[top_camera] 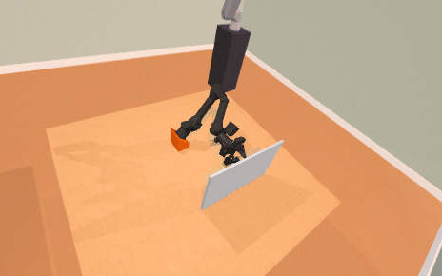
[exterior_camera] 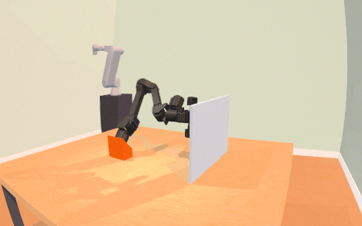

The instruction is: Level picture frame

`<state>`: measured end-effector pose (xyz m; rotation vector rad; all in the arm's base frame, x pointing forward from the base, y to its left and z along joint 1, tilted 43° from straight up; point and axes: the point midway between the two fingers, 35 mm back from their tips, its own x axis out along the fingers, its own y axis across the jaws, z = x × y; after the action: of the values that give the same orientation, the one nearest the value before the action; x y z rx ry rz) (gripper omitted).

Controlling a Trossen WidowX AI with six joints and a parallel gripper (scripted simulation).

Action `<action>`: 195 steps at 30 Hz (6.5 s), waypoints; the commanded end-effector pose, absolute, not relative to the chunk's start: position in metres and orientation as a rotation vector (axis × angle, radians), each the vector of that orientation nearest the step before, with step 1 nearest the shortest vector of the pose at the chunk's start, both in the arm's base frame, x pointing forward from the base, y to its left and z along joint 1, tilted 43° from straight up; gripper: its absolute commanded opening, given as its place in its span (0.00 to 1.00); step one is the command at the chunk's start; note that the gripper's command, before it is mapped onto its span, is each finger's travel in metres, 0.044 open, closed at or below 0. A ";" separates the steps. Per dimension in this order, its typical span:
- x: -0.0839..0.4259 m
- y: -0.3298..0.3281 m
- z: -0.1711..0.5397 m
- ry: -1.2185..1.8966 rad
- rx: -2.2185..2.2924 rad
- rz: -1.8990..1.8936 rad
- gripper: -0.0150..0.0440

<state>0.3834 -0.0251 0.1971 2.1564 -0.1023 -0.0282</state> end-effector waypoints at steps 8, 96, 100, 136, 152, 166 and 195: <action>0.387 -0.025 0.197 -0.097 2.160 -0.025 0.69; 0.387 -0.031 0.206 -0.097 2.159 -0.025 0.25; 0.387 -0.031 0.206 -0.097 2.159 -0.025 0.25; 0.387 -0.032 0.203 -0.097 2.159 -0.025 0.25; 0.386 -0.036 0.201 -0.097 2.159 -0.025 0.25; 0.386 -0.036 0.200 -0.097 2.159 -0.025 0.25; 0.387 -0.033 0.195 -0.097 2.159 -0.025 0.25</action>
<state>0.3867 -0.0326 0.1954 2.1569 -0.0853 -0.0241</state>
